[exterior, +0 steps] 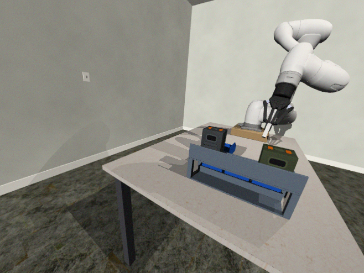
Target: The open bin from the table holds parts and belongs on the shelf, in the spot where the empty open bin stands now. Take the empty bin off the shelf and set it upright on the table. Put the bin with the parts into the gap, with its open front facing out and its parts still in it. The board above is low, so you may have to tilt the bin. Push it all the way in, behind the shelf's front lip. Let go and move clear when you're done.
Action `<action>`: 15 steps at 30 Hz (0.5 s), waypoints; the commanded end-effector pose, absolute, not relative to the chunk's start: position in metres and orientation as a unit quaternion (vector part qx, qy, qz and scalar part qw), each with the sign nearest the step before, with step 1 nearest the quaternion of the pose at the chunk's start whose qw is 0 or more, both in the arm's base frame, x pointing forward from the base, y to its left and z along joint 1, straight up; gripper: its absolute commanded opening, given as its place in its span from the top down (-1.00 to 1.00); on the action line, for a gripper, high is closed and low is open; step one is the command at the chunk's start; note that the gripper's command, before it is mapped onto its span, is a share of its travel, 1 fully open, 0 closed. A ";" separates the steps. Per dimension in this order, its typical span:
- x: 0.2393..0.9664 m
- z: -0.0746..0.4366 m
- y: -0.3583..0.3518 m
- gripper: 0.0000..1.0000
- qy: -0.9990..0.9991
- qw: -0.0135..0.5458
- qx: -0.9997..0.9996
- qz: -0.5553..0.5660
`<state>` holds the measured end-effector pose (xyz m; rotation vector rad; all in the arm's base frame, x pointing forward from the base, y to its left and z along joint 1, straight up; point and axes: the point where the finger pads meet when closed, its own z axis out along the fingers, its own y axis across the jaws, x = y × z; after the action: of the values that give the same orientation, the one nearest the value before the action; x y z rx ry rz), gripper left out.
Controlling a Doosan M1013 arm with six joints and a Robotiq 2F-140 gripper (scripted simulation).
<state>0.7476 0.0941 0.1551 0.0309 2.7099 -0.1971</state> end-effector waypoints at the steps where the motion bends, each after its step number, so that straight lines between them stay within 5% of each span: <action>1: 0.748 0.155 0.094 0.80 0.978 0.199 0.010 -0.067; 15: 0.747 0.154 0.095 0.80 0.996 0.087 0.004 -0.029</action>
<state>0.7474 0.0952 0.1543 0.0164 2.9256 -0.1039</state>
